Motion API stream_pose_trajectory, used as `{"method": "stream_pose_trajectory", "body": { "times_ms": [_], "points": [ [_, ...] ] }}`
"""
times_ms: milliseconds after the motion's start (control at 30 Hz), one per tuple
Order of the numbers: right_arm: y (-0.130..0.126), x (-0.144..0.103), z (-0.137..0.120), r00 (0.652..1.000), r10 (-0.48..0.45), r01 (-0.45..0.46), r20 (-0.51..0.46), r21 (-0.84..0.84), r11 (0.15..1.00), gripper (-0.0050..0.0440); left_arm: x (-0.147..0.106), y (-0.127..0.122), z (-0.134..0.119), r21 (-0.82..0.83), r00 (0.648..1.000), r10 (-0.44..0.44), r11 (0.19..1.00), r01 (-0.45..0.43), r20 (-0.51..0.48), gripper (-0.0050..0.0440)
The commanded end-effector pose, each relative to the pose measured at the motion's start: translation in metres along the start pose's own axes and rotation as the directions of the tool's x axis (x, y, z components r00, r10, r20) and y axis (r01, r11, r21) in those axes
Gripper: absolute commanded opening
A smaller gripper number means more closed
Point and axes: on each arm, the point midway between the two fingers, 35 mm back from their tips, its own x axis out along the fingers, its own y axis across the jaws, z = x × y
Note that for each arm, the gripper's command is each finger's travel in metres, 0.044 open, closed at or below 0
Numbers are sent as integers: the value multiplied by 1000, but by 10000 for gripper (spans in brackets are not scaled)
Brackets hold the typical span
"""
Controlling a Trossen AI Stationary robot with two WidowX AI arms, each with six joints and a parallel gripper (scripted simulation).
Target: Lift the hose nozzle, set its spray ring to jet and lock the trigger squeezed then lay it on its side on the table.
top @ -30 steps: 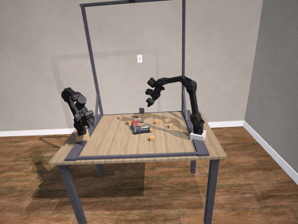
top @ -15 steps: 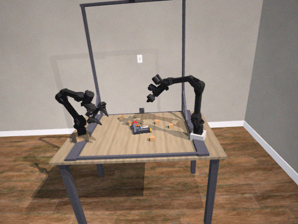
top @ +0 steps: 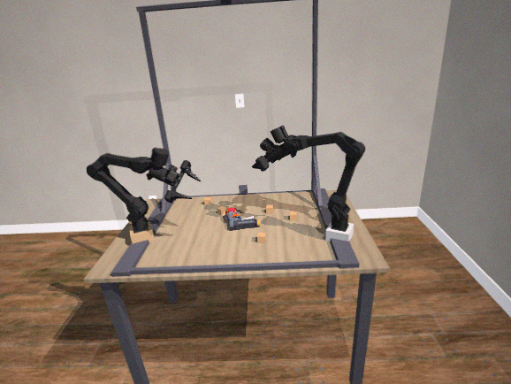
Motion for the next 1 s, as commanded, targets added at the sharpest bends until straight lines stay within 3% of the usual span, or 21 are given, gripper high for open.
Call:
{"method": "stream_pose_trajectory", "body": {
  "times_ms": [0, 233, 433, 500, 733, 967],
  "points": [
    [26, 3, -5, 996, 87, -85, 2, -139, 987, 398, -15, 2, 9, 12, 996, -11, 1000, 10, 83, 402],
    [70, -3, -24, 968, 250, -243, -27, -357, 902, 398, -37, 9, 17, 34, 979, -8, 999, 1, 206, 402],
    [105, -14, -42, 923, 381, -357, -60, -511, 782, 398, -57, 14, 21, 52, 952, -7, 999, -10, 305, 402],
    [105, -14, -42, 923, 381, -357, -60, -511, 782, 398, -57, 14, 21, 52, 952, -7, 999, -10, 305, 402],
    [143, -33, -63, 846, 524, -454, -101, -652, 607, 398, -78, 19, 23, 71, 912, -3, 997, -28, 411, 402],
    [176, -59, -85, 747, 649, -505, -143, -756, 416, 398, -101, 24, 23, 89, 858, 0, 995, -53, 514, 402]
  ]
}}
